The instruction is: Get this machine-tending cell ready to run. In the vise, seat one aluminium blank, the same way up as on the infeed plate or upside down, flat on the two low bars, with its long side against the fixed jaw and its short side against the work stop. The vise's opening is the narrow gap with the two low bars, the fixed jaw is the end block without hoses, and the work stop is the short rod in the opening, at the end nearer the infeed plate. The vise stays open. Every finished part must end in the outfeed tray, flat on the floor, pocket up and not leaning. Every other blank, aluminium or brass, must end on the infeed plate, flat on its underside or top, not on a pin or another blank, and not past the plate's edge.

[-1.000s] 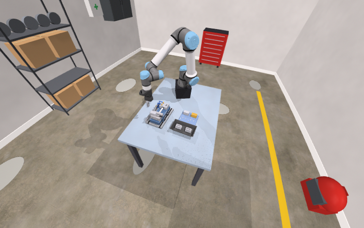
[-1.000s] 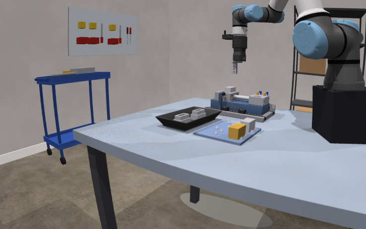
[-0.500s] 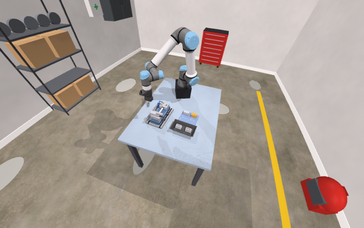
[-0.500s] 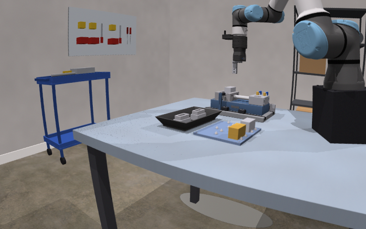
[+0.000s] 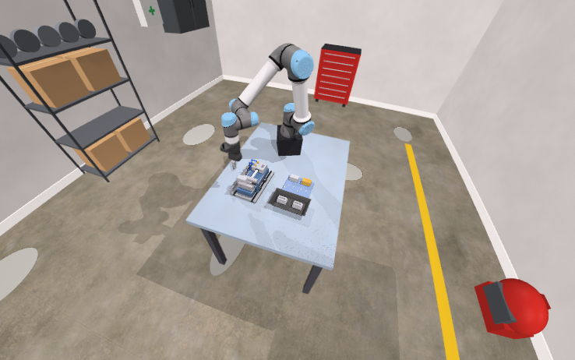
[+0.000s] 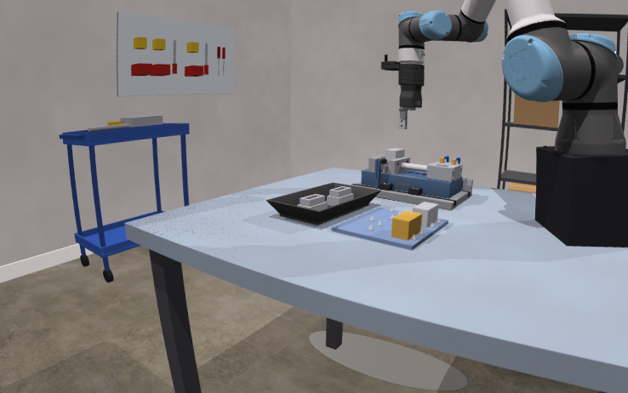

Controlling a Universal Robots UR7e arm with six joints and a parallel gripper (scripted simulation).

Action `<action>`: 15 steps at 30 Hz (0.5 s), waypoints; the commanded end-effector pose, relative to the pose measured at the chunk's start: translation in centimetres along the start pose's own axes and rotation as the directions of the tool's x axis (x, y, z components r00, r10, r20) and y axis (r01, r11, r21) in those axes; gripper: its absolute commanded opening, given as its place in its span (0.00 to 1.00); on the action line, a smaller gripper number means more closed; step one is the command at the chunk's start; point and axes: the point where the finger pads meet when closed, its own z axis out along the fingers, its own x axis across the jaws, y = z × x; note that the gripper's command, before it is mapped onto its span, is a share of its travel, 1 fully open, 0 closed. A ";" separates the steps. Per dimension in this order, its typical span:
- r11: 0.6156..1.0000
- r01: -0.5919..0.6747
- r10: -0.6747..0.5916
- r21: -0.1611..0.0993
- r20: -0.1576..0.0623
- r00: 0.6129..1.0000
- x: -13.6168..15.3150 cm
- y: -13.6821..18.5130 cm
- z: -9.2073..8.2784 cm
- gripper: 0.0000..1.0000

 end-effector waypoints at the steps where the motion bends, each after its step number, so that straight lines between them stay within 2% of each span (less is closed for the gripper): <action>1: 1.000 0.000 0.000 0.001 -0.001 1.000 0.0 0.0 0.4 0.00; 15: 1.000 0.000 0.000 0.001 -0.001 1.000 0.0 0.0 2.8 0.00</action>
